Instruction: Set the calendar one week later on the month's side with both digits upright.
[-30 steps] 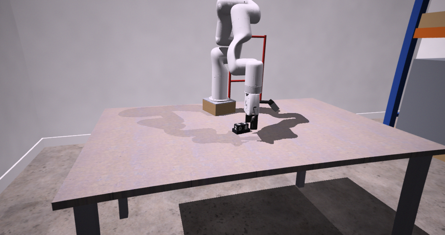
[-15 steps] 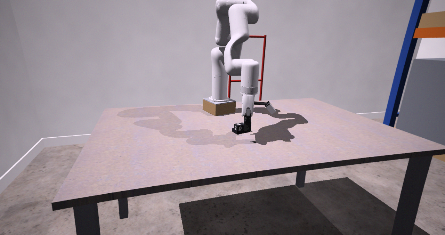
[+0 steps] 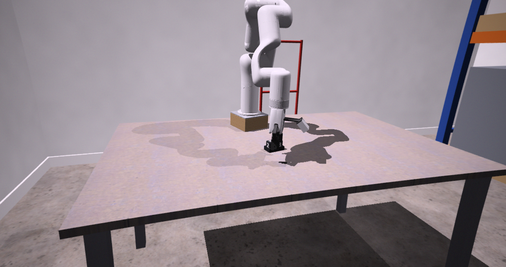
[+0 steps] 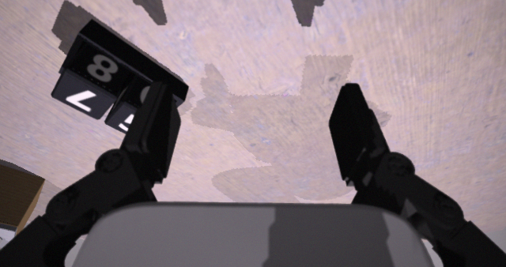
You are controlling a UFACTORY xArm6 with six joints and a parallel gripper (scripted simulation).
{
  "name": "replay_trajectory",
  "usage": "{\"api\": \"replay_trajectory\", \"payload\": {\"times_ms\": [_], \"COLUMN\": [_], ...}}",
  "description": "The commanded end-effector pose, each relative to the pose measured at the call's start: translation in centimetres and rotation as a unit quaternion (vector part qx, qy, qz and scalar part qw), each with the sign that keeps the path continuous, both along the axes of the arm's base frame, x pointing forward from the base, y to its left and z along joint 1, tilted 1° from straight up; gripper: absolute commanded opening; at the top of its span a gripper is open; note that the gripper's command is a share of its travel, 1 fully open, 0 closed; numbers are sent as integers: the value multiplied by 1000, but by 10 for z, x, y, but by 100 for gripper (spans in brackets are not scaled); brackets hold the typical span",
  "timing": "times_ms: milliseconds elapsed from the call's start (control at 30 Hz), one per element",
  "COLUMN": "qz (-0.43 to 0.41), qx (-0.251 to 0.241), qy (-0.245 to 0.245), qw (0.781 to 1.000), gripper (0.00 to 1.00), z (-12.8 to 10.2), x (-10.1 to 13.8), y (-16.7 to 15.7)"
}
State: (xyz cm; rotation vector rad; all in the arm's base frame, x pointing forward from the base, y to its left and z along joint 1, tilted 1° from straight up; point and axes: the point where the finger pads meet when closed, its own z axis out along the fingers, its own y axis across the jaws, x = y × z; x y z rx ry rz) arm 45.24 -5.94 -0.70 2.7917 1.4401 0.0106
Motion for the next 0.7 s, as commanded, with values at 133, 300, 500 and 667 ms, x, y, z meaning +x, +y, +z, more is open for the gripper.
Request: {"api": "replay_trajectory", "payload": {"times_ms": [133,300,500,667], "qz": [0,0,0,0], "qx": [0,0,0,0], "qy": [-2,-2,-2,-2], "qw": [1000,1000,1000,1000], "gripper": [100,100,100,100], "z": [-8,-9,-9,-9], "x": [2,2,2,2], "y": [0,0,0,0]}}
